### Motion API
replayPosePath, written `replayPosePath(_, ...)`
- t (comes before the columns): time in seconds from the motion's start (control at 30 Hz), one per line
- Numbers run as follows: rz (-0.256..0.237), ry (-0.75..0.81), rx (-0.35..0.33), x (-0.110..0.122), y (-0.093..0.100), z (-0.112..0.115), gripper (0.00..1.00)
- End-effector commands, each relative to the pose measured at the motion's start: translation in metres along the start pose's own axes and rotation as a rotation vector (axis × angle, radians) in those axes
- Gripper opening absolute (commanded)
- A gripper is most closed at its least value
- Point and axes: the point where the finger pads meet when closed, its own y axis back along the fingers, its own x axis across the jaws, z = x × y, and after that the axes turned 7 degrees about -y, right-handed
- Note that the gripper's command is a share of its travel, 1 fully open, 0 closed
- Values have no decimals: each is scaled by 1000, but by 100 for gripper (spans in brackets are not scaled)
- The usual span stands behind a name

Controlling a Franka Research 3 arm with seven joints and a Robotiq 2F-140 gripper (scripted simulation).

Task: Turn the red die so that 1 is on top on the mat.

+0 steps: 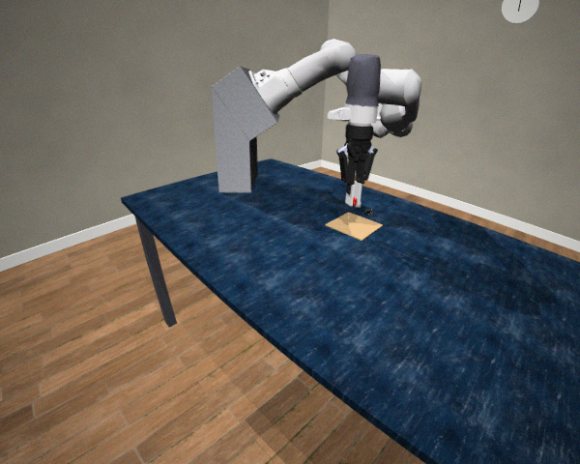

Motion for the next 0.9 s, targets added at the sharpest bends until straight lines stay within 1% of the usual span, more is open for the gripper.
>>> replayPosePath(0.0, -22, -172, -7, -2, 2, -1, 9)
replayPosePath(0.17, -21, -263, -8, 4, 2, -4, 9)
replayPosePath(0.23, -21, -263, -8, 4, 2, -4, 9)
replayPosePath(0.27, -20, -312, -8, 7, 2, -6, 9)
replayPosePath(0.7, -17, -548, -8, 21, 0, -16, 9)
replayPosePath(0.8, -17, -562, -8, 22, 0, -16, 9)
replayPosePath(0.83, -16, -613, -7, 25, 0, -19, 9)
replayPosePath(0.87, -16, -632, -7, 26, 0, -20, 9)
